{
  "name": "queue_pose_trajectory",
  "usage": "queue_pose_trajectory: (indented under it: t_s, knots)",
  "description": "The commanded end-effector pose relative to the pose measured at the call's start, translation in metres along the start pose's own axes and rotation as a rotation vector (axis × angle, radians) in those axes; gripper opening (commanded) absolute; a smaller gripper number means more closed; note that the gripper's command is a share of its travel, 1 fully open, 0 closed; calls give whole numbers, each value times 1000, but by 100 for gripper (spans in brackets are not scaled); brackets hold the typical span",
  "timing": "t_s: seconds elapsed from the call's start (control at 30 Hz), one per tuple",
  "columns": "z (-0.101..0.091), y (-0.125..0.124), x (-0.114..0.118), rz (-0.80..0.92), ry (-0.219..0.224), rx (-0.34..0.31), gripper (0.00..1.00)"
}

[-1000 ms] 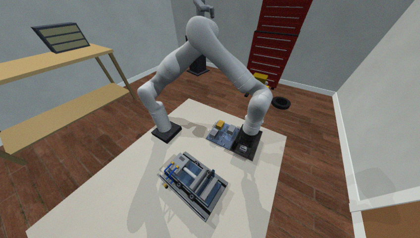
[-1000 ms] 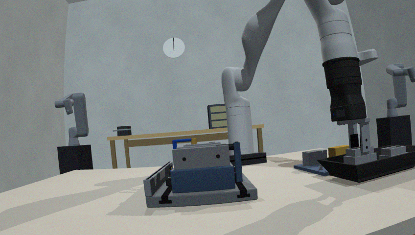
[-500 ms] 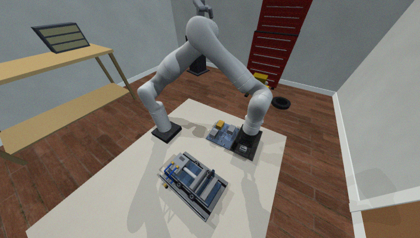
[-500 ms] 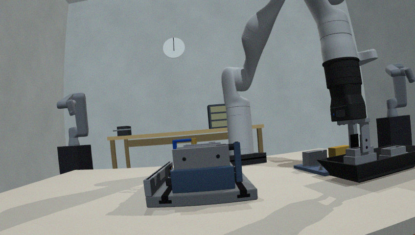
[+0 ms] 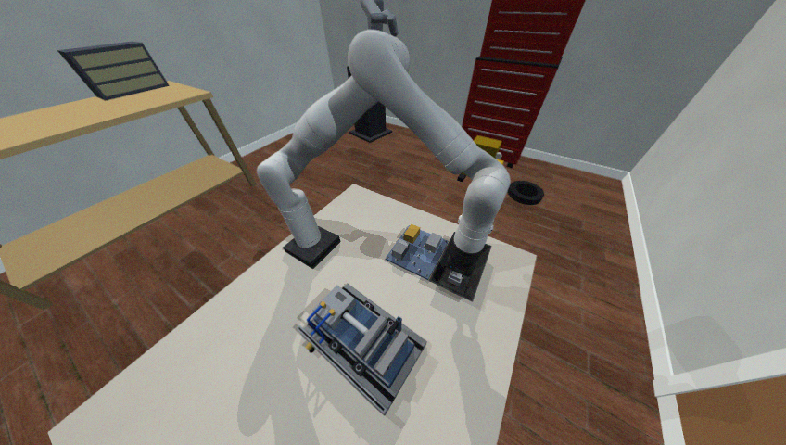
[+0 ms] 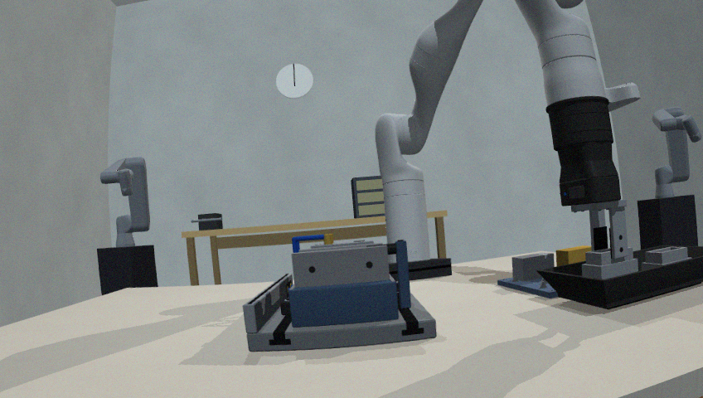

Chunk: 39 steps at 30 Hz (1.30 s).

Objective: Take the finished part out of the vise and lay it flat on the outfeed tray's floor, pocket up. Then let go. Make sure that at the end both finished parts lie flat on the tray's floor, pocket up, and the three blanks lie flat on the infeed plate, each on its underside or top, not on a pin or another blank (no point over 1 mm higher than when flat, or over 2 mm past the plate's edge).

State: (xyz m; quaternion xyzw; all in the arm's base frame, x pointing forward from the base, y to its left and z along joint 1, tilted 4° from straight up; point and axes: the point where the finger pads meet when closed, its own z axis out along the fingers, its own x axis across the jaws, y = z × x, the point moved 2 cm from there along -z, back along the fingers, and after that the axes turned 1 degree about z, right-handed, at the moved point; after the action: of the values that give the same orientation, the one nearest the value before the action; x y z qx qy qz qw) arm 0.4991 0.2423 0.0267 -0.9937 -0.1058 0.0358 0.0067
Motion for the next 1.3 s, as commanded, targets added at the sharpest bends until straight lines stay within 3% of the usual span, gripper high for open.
queue_pose_trajectory:
  t_s: [0.0, 1.27]
  knots:
    - [-1, 0, 1, 0, 3, 1, 0]
    - [10, 0, 1, 0, 3, 1, 0]
